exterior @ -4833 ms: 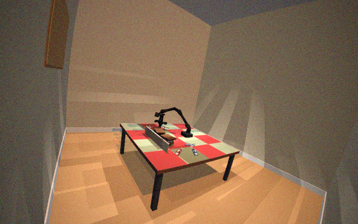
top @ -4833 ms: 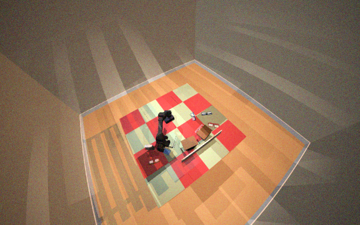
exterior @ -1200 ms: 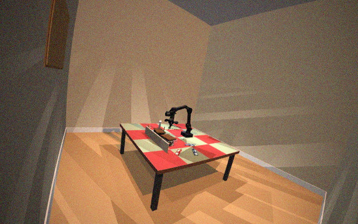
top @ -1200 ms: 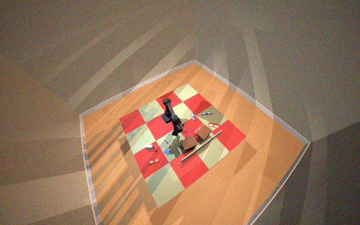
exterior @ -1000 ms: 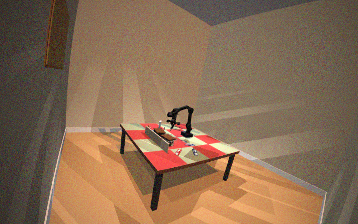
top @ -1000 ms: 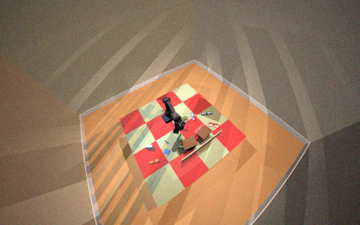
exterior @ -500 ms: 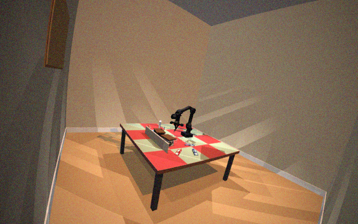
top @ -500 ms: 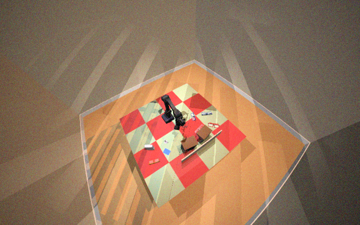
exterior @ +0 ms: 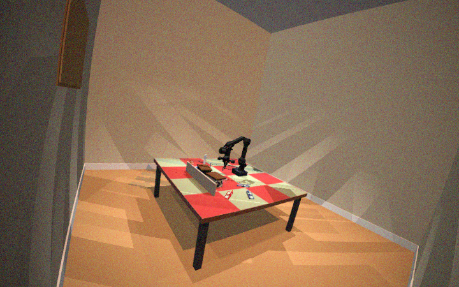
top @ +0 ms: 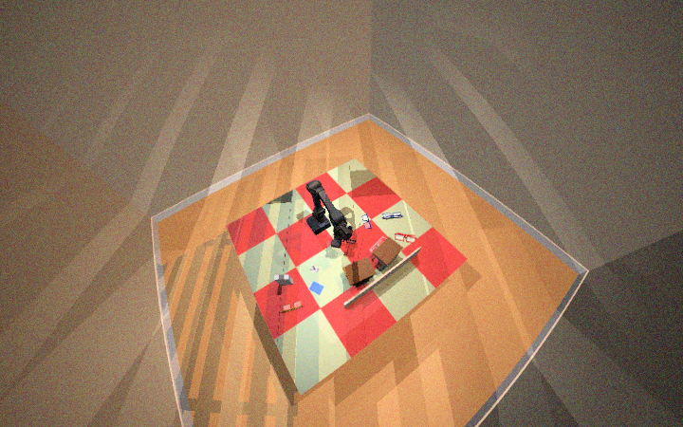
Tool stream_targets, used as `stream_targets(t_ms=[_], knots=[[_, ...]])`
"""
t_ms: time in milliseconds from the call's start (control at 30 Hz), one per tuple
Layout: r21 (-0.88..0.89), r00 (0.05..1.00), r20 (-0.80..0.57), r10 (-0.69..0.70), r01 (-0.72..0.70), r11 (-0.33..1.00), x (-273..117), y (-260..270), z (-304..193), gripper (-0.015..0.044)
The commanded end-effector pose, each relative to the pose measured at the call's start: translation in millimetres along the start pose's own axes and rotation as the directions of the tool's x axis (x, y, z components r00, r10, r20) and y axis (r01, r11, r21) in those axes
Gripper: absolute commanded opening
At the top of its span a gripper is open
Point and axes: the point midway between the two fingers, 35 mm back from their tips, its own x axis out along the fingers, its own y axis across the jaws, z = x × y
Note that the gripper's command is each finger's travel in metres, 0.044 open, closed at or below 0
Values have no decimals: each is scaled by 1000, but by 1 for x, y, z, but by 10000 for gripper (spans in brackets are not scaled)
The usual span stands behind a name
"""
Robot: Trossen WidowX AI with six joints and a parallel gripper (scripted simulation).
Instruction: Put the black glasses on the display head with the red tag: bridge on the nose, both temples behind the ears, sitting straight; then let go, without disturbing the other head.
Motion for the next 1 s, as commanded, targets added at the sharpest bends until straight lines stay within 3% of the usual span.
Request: stream_targets(t_ms=[0,967], knots=[[7,1000,3,4,-4,1000,4,1,1,0],[7,1000,3,4,-4,1000,31,-1,2,0]])
